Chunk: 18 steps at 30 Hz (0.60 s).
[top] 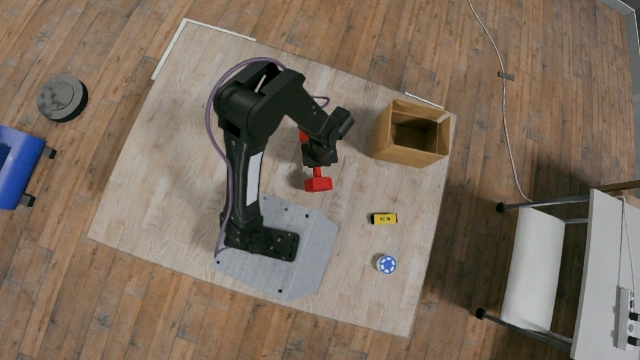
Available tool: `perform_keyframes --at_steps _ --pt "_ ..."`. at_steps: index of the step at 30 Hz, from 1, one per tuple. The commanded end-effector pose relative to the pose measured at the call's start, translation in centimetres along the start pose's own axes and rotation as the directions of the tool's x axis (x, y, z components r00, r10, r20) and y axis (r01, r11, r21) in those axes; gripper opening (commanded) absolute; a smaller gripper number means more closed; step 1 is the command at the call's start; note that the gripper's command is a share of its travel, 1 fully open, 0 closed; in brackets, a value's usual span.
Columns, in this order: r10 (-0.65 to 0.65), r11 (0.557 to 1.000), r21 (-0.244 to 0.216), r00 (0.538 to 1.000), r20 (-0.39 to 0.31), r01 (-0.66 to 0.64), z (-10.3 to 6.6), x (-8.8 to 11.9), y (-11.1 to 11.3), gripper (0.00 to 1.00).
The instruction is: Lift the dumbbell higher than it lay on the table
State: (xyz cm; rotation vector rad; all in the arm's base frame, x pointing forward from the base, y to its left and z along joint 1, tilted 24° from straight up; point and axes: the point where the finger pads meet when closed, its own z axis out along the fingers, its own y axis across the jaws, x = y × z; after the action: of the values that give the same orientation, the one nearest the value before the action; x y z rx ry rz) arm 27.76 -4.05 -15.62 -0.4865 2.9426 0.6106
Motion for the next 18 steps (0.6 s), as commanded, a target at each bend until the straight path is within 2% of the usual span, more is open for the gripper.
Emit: perform_keyframes --at_steps 1,12,18 --pt "-0.008 0.999 0.040 0.999 0.054 0.006 -3.4 -1.6 -1.4 0.00" --pt "-0.008 0.999 0.044 0.999 0.050 0.006 -6.3 -1.3 -1.3 0.00" --pt "-0.008 0.999 0.044 0.999 0.050 0.006 -7.3 -1.3 -1.3 0.00"
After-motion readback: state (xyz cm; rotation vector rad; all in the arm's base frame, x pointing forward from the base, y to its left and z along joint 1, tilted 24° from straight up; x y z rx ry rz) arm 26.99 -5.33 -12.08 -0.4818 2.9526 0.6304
